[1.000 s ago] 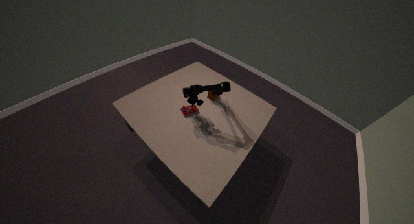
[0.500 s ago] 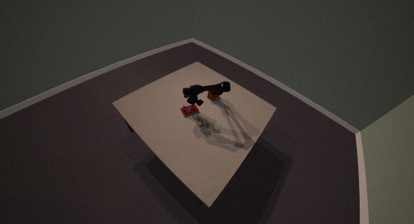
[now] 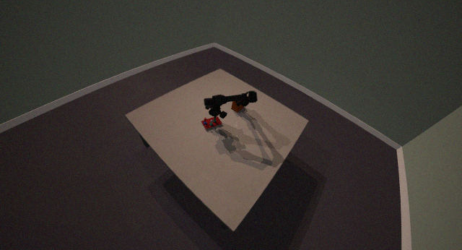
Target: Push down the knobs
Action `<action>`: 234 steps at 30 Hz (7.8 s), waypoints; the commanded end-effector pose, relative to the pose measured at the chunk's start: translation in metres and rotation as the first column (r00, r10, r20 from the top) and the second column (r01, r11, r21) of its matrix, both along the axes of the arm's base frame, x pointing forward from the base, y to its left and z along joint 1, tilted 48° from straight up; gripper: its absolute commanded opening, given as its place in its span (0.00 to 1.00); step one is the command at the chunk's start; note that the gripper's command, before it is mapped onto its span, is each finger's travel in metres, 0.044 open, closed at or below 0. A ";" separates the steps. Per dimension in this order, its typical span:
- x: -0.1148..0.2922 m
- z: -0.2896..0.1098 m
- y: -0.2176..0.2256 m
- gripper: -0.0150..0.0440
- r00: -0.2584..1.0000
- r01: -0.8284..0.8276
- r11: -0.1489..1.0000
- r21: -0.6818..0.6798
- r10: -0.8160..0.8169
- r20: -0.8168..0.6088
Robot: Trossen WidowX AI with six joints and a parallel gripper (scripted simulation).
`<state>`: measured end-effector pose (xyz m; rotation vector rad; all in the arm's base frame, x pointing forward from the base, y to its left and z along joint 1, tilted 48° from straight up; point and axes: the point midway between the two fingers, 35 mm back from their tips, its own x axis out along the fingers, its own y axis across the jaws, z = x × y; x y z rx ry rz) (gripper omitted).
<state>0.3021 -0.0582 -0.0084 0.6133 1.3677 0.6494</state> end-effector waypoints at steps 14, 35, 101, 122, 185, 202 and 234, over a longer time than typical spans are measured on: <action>0.004 -0.012 0.016 0.25 0.999 -0.038 0.999 0.012 0.038 -0.002; 0.004 -0.012 0.017 0.25 0.999 -0.038 0.999 0.012 0.038 -0.002; 0.002 0.010 -0.008 0.57 0.999 -0.034 0.999 0.011 0.034 -0.006; 0.036 0.016 -0.039 0.25 0.823 -0.378 0.909 -0.176 0.417 0.385; 0.077 -0.001 -0.062 0.25 -0.380 -0.557 0.350 -0.753 0.699 0.606; 0.078 -0.011 -0.051 0.25 -0.380 -0.557 0.350 -0.753 0.699 0.606; 0.078 -0.015 -0.047 0.25 -0.380 -0.557 0.350 -0.753 0.699 0.606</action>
